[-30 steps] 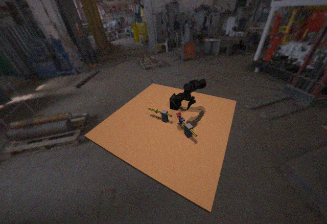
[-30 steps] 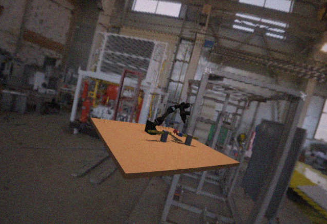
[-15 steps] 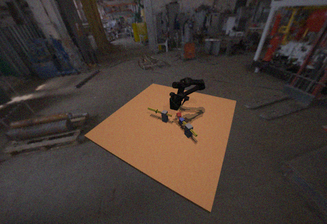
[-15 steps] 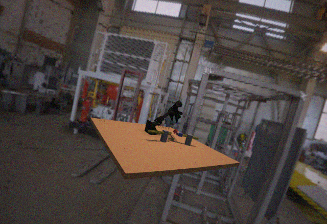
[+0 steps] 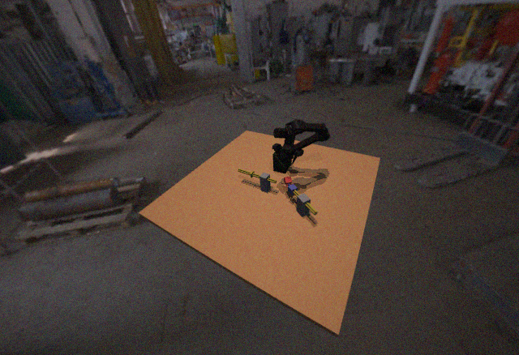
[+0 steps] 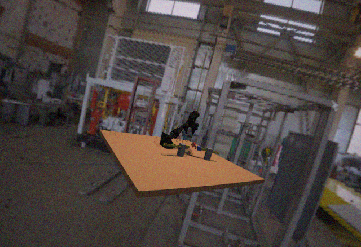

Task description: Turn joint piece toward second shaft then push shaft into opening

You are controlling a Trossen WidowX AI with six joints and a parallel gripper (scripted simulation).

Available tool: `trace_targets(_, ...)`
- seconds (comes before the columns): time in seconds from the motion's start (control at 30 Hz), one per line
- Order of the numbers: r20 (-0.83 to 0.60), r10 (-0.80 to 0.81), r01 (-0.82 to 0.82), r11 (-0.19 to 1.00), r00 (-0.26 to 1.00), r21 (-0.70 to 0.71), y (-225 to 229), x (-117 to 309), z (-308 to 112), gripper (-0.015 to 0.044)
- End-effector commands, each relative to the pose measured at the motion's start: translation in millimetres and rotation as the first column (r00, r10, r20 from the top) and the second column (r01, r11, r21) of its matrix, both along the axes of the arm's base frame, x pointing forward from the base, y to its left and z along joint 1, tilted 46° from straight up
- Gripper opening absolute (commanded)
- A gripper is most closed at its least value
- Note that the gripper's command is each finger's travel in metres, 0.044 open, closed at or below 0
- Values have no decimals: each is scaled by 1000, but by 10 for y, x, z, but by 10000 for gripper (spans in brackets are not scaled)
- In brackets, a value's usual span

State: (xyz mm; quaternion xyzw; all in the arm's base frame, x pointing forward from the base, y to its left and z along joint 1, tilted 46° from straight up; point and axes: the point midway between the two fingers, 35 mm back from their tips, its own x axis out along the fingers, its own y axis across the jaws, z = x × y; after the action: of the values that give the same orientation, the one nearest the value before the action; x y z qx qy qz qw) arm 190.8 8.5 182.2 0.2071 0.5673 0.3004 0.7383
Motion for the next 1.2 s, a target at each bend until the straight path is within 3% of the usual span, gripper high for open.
trace_targets(0.0, -6, 91, -91, 996, 996, -12, 47, 14, -63, 440)
trace_targets(0.33, 11, 371, -370, 927, 928, -61, 217, 57, -211, 440)
trace_targets(0.73, 23, 659, -654, 749, 752, -102, 430, 81, -391, 440)
trace_targets(1.17, 24, 684, -678, 727, 729, -105, 623, 58, -579, 440)
